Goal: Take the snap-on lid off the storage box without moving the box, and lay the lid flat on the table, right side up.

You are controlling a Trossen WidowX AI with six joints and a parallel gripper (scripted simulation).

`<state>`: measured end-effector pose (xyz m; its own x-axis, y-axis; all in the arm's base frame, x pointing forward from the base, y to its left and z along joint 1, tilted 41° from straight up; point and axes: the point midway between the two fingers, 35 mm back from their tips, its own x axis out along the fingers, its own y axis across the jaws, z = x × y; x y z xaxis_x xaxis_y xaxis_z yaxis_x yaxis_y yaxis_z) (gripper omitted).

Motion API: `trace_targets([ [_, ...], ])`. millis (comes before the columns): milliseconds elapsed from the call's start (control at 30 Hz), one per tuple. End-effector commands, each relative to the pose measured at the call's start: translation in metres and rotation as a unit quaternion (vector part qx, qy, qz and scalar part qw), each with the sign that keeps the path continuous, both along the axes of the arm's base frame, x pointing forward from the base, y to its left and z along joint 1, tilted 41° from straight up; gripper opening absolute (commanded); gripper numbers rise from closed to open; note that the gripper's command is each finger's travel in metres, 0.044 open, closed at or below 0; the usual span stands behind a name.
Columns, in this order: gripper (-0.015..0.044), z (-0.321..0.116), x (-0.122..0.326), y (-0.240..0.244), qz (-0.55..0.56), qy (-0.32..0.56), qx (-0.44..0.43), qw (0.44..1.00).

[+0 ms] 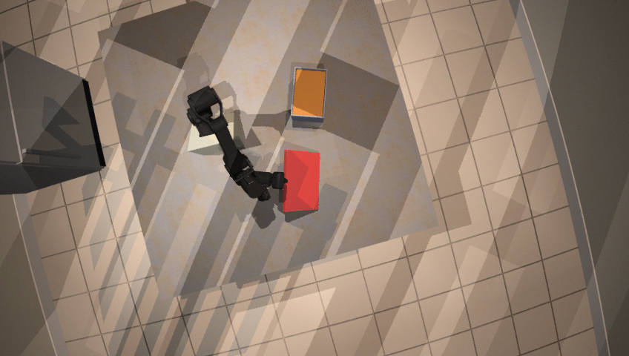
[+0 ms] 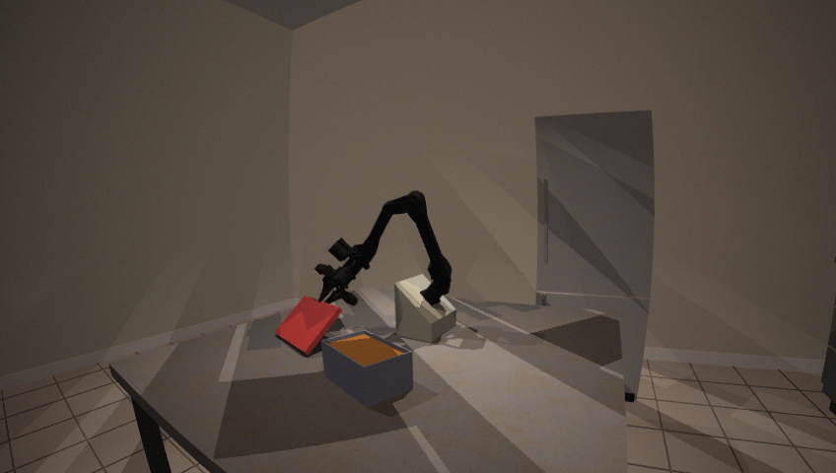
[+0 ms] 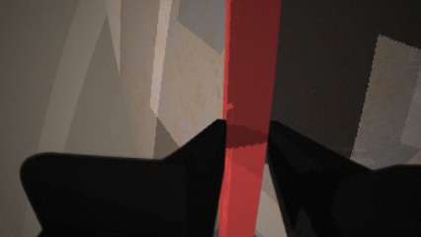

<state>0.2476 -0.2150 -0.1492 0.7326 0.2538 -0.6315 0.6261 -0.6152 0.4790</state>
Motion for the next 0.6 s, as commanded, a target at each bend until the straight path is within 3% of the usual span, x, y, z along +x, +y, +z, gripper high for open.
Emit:
trace_targets([
  [0, 0.0000, -0.002, 0.000, 0.002, -0.002, 0.001, 0.000, 1.000],
  [567, 0.0000, -0.013, 0.000, 0.010, -0.002, 0.001, 0.000, 1.000],
])
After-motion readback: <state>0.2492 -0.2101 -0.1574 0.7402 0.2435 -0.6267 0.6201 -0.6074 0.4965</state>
